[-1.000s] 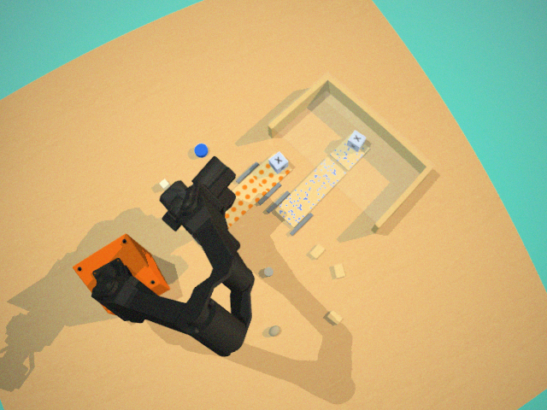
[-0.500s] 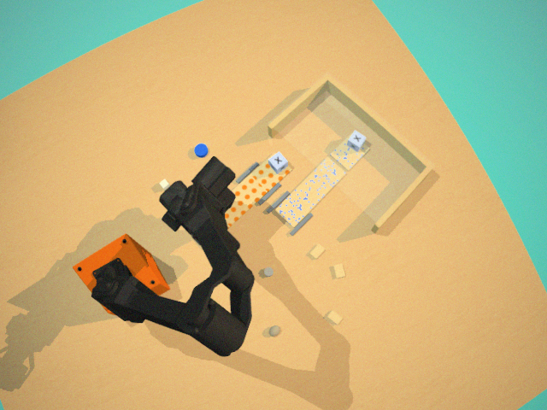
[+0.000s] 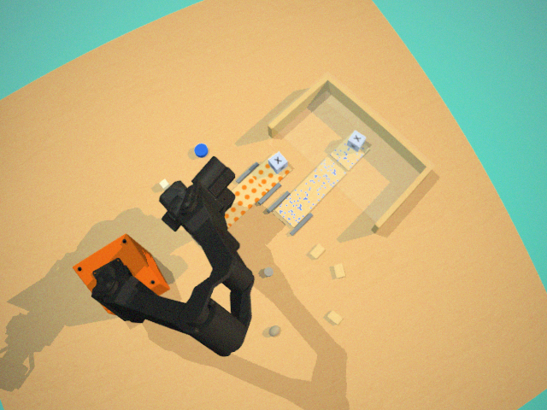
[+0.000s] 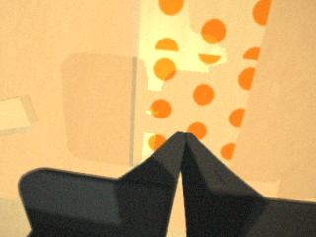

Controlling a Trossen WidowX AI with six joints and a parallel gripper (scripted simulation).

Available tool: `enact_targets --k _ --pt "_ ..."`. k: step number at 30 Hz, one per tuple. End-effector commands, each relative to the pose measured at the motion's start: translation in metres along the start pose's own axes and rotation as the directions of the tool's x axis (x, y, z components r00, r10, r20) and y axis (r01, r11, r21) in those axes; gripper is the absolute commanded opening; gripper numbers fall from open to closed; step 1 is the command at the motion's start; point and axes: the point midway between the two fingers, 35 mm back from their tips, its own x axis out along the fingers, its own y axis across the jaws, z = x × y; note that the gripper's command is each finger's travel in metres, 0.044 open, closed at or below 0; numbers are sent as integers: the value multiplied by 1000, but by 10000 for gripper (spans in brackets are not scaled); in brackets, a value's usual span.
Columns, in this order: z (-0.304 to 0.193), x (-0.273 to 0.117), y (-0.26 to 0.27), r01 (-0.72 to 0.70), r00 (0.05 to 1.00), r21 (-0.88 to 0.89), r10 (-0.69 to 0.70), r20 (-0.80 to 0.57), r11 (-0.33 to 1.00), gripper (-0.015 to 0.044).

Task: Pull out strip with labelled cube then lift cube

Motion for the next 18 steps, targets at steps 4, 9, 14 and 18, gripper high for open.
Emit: enact_targets --k 4,9,14,18 --pt "1 -6 0 -3 1000 0 3 -4 1000 0" --pt "3 -42 0 -6 1000 0 6 -31 1000 0" --pt "1 -42 -1 -6 1000 0 6 -31 1000 0" --pt "20 -40 -1 -4 1000 84 6 -30 996 105"
